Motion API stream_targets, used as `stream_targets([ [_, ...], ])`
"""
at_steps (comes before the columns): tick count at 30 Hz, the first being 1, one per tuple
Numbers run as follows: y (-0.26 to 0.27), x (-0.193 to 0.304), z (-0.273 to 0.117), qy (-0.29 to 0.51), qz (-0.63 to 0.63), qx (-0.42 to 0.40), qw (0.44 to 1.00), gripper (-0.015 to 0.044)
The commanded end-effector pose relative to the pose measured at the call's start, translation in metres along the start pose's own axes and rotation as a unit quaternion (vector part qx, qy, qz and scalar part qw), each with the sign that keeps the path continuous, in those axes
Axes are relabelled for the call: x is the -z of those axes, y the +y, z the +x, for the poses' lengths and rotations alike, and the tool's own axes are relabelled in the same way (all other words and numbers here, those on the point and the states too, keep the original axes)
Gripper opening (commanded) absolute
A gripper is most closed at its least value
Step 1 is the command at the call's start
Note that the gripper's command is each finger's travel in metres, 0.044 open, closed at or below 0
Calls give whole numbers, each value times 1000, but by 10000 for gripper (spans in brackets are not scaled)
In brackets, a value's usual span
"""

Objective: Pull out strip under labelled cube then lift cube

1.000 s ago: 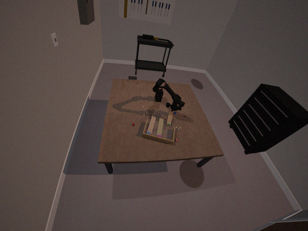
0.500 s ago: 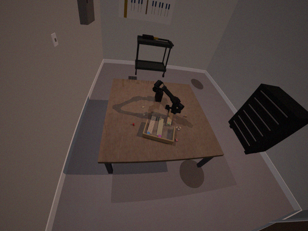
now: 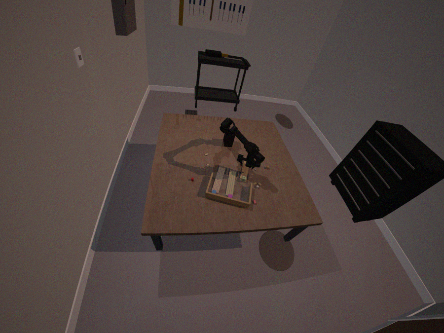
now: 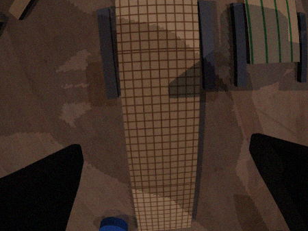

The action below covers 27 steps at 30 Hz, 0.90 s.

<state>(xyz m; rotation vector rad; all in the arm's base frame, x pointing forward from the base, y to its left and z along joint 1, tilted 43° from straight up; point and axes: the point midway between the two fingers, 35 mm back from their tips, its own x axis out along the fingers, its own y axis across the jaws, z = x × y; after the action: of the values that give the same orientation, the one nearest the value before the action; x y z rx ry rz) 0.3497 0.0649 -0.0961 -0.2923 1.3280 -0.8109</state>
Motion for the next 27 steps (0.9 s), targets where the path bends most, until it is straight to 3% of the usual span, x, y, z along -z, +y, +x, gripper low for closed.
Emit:
stream_targets([
  [1,1,-15,-1,-2,-2,2,1000,440],
  [23,3,-98,-13,-3,-1,3,1000,440],
  [27,3,-98,-9,-3,-1,3,1000,335],
])
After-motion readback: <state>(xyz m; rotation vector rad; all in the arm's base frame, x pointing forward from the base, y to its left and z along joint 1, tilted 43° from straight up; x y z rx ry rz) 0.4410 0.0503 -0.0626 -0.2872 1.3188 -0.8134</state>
